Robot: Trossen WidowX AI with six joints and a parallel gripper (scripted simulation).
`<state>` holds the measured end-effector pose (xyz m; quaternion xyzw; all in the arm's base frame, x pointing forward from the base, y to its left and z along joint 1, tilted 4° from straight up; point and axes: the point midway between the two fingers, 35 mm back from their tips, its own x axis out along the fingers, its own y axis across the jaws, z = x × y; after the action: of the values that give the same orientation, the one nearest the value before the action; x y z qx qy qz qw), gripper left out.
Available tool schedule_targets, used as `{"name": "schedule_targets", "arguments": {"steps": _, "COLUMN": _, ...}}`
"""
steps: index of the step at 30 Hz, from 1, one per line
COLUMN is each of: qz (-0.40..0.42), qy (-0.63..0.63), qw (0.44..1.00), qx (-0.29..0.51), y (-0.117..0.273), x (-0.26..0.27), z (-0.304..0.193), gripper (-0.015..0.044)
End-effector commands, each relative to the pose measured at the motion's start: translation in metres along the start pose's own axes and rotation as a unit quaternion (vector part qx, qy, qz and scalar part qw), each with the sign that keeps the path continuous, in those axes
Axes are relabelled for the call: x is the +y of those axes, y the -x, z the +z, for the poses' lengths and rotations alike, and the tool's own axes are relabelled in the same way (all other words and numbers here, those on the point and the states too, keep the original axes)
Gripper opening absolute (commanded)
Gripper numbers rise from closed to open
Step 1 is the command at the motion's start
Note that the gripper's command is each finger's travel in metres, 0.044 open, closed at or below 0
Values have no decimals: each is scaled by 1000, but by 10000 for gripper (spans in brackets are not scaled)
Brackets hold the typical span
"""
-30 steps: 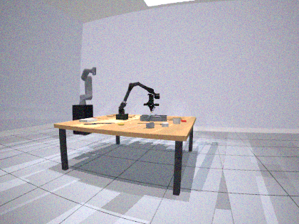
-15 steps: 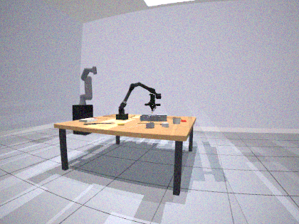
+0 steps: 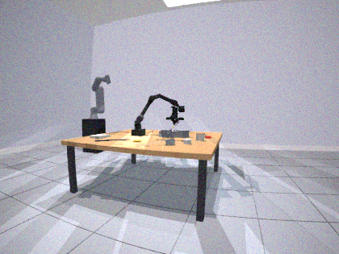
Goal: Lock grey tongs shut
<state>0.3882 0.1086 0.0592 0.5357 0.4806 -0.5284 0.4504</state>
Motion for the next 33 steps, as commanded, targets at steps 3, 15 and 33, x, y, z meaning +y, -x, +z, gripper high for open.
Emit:
{"name": "schedule_targets", "arguments": {"steps": 3, "qz": 2, "qy": 1, "qw": 1000, "qx": 3, "y": 2, "x": 10, "z": -1, "gripper": -150}}
{"name": "schedule_targets", "arguments": {"steps": 15, "qz": 3, "qy": 1, "qw": 1000, "qx": 2, "y": 2, "x": 25, "z": 0, "gripper": -150}}
{"name": "schedule_targets", "arguments": {"steps": 33, "qz": 4, "qy": 1, "qw": 1000, "qx": 2, "y": 1, "x": 45, "z": 2, "gripper": -150}}
